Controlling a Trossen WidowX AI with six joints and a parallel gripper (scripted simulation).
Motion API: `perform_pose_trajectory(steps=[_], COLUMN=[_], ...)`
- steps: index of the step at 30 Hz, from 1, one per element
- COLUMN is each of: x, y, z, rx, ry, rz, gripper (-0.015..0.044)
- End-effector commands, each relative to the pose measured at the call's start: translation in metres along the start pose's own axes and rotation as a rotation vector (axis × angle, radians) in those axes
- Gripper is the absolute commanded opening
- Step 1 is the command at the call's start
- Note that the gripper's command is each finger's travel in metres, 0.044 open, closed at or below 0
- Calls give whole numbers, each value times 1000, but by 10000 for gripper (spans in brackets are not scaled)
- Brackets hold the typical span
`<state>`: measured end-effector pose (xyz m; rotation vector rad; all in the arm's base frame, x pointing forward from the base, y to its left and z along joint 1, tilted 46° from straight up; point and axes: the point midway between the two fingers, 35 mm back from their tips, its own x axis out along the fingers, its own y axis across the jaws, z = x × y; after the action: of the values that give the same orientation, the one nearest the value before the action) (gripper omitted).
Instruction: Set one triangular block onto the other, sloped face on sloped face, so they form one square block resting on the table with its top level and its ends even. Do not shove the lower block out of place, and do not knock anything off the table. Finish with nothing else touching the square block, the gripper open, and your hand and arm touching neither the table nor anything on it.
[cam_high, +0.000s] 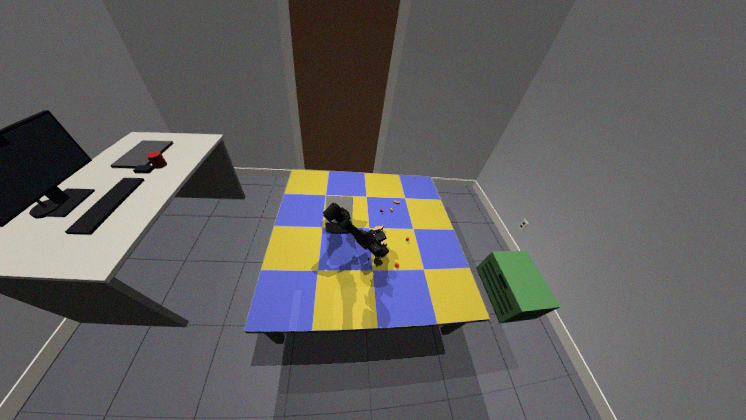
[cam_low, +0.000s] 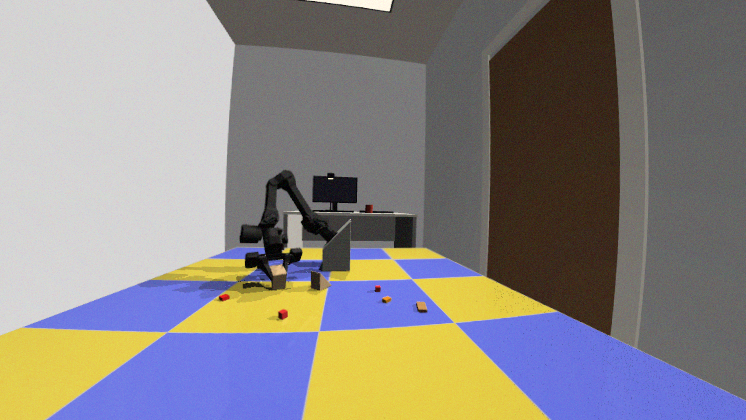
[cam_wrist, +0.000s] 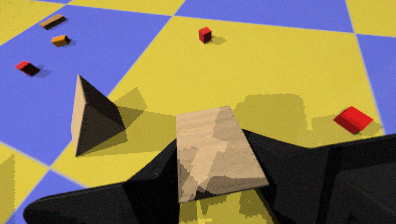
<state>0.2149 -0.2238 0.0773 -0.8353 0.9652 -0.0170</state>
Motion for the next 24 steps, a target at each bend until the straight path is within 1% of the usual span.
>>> perform_pose_trajectory(steps=[1,16,22,24], x=[1,1,1,-4], y=[0,0,0,-1], z=[2,2,2,10], rx=[0,0,0,-1], ry=[10,10,10,10], rz=[1,1,1,3], gripper=[53,440,440,440])
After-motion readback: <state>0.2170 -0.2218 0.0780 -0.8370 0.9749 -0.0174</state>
